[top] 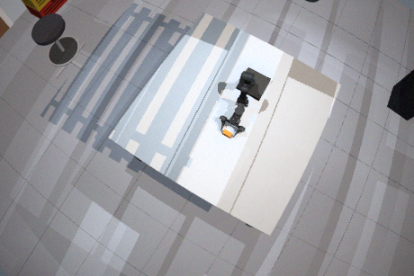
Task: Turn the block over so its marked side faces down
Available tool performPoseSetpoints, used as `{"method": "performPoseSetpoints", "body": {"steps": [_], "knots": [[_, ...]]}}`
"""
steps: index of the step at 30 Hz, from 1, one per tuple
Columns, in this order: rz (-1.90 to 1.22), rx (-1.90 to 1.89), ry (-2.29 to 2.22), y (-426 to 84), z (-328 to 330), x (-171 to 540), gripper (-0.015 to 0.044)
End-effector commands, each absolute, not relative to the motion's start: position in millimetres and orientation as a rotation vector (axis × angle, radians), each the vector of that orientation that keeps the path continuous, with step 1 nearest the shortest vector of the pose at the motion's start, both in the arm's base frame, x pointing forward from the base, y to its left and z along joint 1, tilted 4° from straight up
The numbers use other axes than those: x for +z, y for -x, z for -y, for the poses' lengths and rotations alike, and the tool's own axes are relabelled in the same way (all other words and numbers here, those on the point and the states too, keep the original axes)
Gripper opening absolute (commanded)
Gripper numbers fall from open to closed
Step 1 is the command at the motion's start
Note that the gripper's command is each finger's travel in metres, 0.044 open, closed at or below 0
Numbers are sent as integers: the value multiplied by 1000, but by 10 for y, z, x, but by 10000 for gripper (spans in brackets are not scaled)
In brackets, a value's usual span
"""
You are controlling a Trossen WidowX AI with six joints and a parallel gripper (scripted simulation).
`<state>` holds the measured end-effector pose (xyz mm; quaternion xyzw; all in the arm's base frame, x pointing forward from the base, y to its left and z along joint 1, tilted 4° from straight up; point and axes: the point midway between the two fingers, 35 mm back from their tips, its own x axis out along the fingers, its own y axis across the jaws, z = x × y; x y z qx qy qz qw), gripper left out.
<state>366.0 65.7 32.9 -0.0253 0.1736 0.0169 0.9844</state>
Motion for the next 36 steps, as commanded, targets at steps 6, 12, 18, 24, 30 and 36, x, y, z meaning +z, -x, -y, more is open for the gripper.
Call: {"method": "performPoseSetpoints", "body": {"steps": [6, 12, 18, 24, 30, 36], "knots": [[-346, 31, 54, -3661, -652, 335, 440], [-346, 31, 54, -3661, -652, 335, 440], [-346, 31, 54, -3661, -652, 335, 440], [-483, 29, 40, -3795, -705, 350, 440], [-699, 21, 34, -3793, -733, 572, 440], [-861, 19, 46, -3592, -712, 1004, 440]]}}
